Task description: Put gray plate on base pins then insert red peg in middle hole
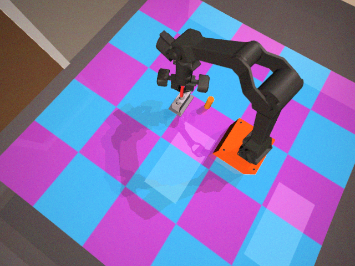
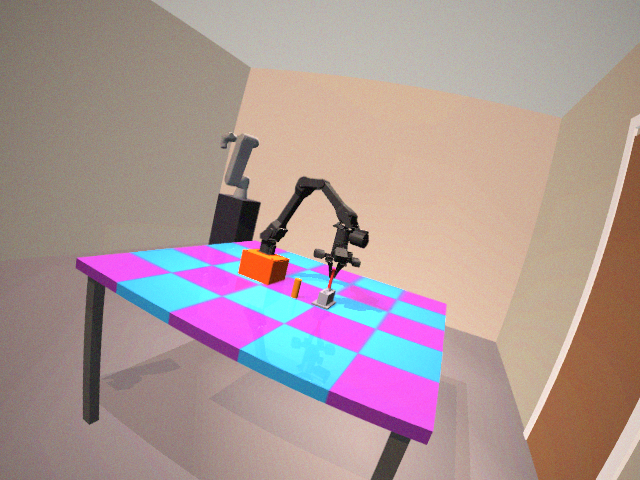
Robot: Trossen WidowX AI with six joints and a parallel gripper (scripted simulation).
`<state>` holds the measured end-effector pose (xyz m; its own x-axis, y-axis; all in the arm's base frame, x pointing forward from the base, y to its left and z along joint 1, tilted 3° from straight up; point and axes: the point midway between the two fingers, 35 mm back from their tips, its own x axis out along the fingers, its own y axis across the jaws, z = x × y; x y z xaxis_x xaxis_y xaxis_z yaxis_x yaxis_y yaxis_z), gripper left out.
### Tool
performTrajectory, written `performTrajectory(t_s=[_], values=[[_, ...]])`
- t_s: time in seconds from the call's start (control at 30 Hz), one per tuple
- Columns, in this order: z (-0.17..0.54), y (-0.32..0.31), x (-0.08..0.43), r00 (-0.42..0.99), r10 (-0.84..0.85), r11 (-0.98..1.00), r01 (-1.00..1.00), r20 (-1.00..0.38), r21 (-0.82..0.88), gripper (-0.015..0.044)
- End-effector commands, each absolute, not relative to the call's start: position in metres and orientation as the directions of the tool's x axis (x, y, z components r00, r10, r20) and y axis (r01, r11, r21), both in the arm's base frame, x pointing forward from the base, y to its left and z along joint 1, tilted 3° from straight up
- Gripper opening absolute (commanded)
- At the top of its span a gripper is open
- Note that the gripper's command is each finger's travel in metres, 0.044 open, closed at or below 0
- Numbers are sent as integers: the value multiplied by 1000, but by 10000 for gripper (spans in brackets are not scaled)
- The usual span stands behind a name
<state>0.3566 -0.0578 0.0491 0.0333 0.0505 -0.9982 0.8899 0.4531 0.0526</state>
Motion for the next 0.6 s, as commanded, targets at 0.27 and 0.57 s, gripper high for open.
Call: performTrajectory(t_s=[0.27,0.57], values=[[49,-58,357,33,51,454,890,-998,53,0],[42,-57,357,33,51,454,889,-998,53,0]])
